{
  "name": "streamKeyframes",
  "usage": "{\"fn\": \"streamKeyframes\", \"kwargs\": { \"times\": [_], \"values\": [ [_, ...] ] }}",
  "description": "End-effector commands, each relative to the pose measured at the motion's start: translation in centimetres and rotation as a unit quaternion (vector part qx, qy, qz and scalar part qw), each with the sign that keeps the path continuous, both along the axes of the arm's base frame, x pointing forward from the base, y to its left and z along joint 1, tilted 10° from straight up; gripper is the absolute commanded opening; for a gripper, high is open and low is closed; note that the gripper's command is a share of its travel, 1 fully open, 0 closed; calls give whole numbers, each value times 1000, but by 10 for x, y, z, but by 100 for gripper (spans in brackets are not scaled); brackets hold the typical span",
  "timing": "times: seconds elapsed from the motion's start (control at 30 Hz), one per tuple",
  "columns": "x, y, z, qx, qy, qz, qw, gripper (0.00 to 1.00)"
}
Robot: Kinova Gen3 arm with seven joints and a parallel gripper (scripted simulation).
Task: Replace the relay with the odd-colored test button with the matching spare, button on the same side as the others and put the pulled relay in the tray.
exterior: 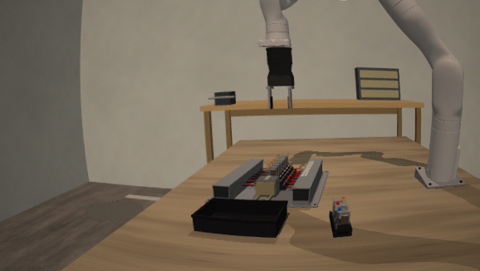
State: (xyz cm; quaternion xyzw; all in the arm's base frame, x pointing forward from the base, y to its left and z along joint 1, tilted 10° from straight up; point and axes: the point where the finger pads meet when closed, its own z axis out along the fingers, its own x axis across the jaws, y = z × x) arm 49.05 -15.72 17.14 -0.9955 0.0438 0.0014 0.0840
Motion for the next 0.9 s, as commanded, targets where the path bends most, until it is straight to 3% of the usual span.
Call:
{"fn": "streamKeyframes", "kwargs": {
  "times": [0.0, 0.87],
  "values": [
    [-2, 7, -11, 2, 4, 2, 1000, 100],
    [0, 47, -92, 2, 3, 2, 1000, 100]
  ]
}}
